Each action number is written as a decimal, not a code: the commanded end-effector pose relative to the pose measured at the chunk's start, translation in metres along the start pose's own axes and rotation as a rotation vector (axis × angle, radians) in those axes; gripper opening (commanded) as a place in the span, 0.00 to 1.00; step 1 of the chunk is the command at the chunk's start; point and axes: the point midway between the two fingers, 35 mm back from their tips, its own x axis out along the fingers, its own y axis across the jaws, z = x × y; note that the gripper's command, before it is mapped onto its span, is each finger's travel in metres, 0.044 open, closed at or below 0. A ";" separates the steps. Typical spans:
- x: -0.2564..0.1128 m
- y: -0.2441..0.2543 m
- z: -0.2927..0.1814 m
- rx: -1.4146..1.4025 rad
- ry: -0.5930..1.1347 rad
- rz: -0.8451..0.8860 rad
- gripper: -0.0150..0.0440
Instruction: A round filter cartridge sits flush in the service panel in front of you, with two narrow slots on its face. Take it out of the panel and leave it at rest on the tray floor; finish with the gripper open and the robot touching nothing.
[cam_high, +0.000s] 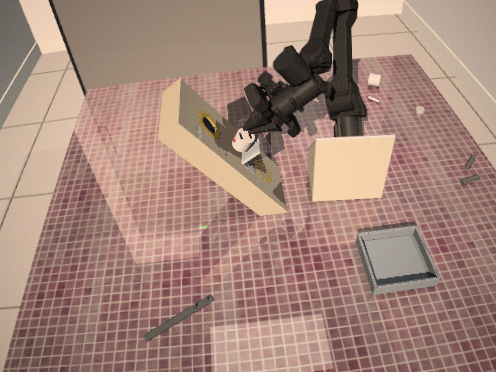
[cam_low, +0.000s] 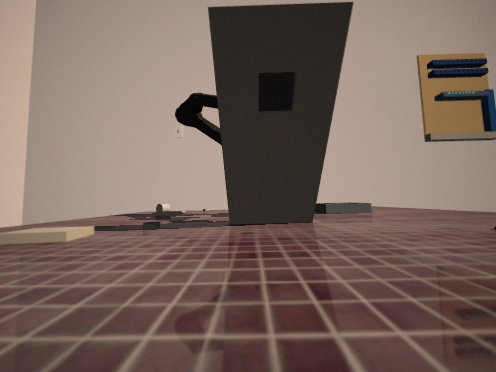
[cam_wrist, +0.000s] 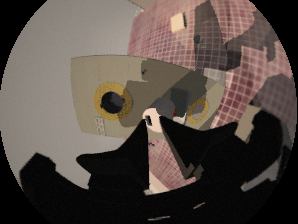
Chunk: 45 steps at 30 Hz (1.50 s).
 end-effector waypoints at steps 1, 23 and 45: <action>0.001 0.002 -0.001 0.000 0.019 -0.036 0.41; 0.002 0.007 0.003 0.007 0.094 -0.327 0.41; 0.002 0.007 0.003 0.007 0.094 -0.327 0.41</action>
